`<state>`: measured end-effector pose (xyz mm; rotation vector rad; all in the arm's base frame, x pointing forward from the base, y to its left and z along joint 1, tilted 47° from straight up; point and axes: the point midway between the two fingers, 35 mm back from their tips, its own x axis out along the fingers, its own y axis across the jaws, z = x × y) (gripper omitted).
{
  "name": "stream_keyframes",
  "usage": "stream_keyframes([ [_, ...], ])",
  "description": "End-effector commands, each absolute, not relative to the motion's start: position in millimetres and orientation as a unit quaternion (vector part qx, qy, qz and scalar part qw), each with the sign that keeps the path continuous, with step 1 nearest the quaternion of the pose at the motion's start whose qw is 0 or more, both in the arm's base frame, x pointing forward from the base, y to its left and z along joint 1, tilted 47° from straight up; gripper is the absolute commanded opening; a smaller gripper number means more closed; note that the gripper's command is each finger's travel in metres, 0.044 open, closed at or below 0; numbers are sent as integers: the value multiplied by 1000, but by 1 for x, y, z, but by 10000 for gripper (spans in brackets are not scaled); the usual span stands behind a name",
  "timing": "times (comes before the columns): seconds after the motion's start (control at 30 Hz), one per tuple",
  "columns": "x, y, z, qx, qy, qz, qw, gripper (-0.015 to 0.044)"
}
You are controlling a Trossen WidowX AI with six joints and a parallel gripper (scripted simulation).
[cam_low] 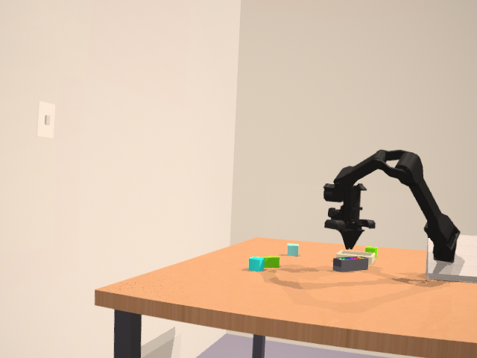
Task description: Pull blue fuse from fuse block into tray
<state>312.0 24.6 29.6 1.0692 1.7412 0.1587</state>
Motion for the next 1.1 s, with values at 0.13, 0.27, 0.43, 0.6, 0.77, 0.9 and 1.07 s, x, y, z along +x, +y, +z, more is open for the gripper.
stream_keyframes([
  [0.13,309,32,23,447,728,65,515,65],
  [0.27,309,35,20,447,728,65,515,65],
  [0.43,308,39,17,447,728,65,515,65],
  [0.6,308,42,14,447,728,66,515,65],
  [0.77,308,43,13,447,728,66,515,65],
  [0.9,308,43,13,447,728,66,515,65],
  [1.07,308,43,13,447,728,66,515,65],
])
